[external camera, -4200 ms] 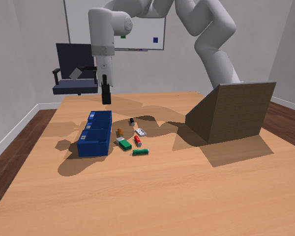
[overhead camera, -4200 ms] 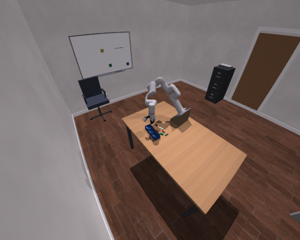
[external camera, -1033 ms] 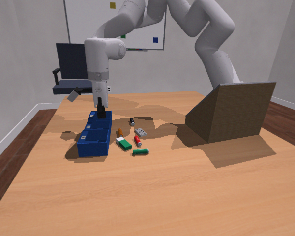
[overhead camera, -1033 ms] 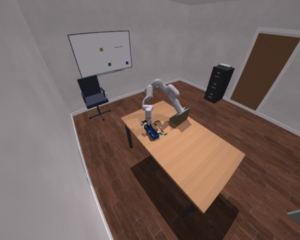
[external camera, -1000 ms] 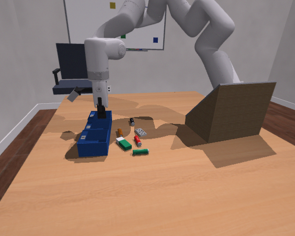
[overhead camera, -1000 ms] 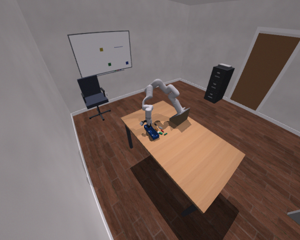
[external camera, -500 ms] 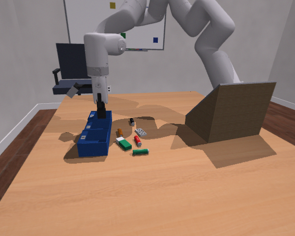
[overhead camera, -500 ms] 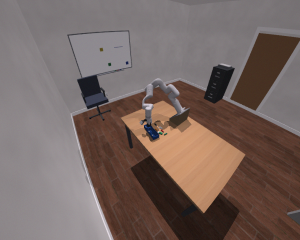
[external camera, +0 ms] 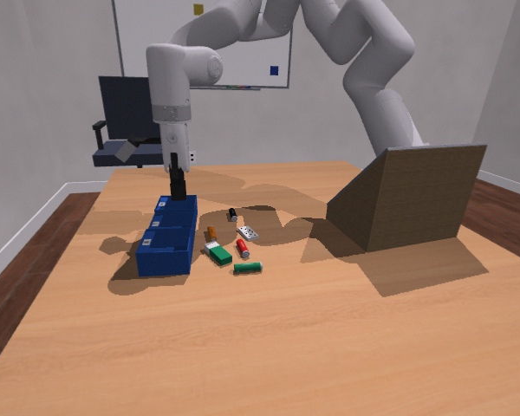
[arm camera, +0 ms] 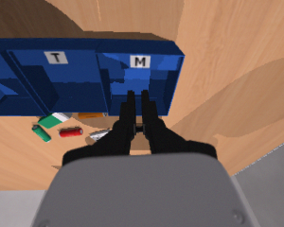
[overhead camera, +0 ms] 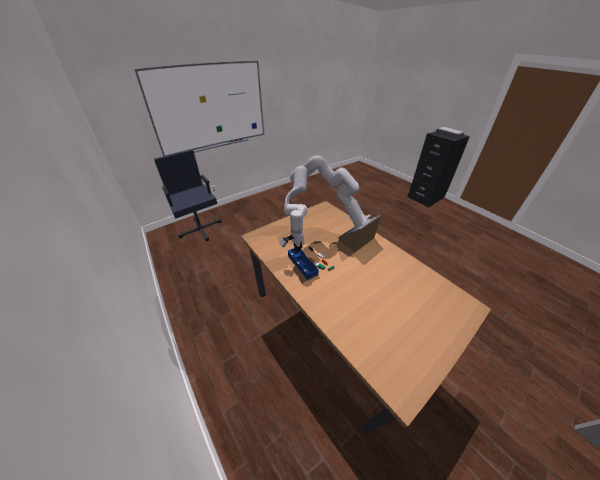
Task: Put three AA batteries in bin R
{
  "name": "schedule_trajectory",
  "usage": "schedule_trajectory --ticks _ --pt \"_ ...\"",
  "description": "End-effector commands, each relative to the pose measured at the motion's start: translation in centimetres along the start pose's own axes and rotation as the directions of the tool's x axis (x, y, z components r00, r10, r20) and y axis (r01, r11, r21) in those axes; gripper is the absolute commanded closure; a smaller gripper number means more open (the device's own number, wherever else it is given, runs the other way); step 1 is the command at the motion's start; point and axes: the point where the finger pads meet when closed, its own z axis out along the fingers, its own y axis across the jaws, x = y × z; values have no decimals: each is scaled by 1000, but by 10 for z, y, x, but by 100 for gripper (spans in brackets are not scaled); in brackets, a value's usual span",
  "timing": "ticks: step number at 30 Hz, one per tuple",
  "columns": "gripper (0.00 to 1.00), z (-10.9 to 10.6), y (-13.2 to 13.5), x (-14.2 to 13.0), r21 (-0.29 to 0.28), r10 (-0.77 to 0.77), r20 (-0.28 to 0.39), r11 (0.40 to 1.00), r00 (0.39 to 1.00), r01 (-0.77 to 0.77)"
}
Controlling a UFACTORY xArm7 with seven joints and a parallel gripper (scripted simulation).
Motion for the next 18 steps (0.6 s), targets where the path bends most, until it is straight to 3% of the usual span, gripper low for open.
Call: schedule_trajectory --ticks 1,10,18 --pt "93 -22 -1 1 2 0 -5 1000 1000 0" --pt "93 -22 -1 2 2 0 -5 1000 1000 0" --pt "93 -22 -41 6 2 0 -5 1000 1000 0"
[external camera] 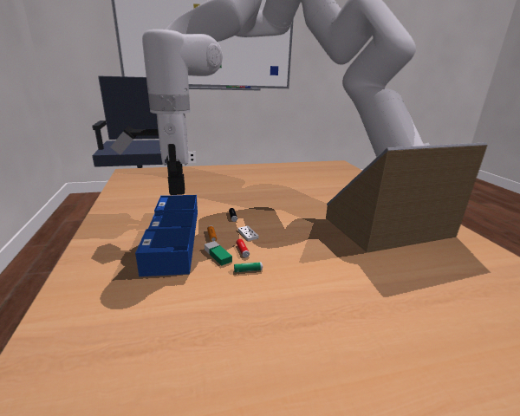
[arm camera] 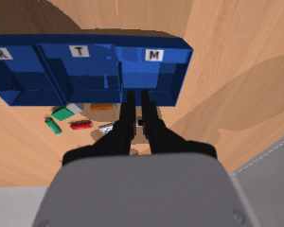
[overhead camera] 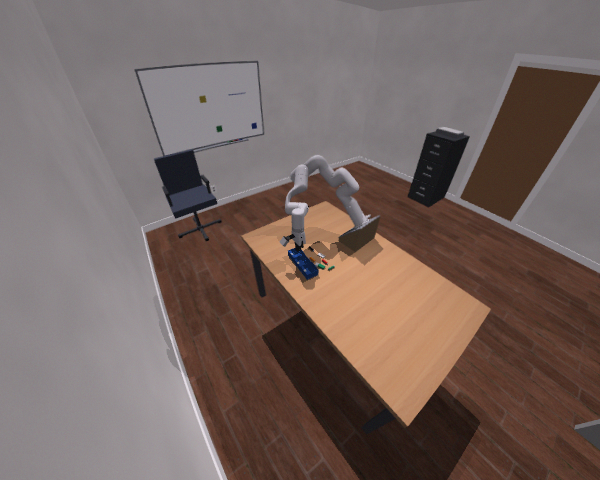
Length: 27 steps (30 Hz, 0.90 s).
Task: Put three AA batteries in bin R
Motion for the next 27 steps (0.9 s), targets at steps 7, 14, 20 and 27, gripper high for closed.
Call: schedule_trajectory --ticks 7,14,20,27 --pt "93 -2 -59 8 2 0 -4 1000 1000 0" --pt "93 -2 -69 9 2 0 -4 1000 1000 0" --pt "93 -2 -69 9 2 0 -4 1000 1000 0" --pt "93 11 -69 9 2 0 -4 1000 1000 0"
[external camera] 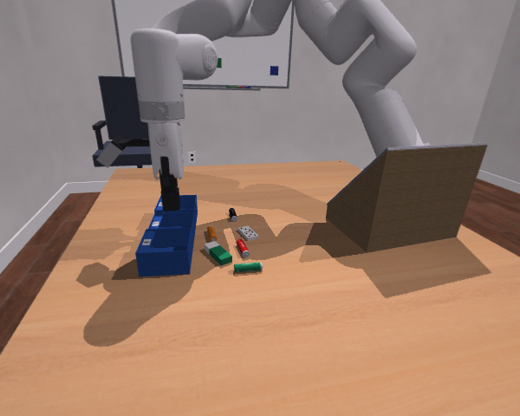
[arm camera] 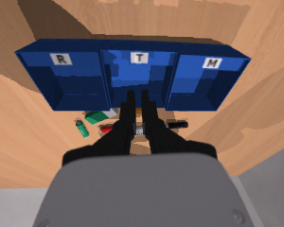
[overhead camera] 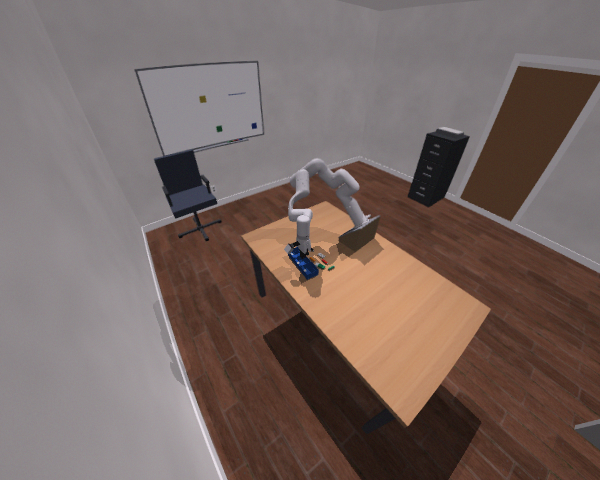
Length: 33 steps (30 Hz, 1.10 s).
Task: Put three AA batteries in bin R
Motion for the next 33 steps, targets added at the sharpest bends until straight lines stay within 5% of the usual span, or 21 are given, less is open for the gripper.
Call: schedule_trajectory --ticks 1,19,33 --pt "93 8 -2 2 3 -1 -5 1000 1000 1" --pt "93 50 -2 2 3 -1 -5 1000 1000 1" --pt "93 51 -2 2 3 -1 -5 1000 1000 1"
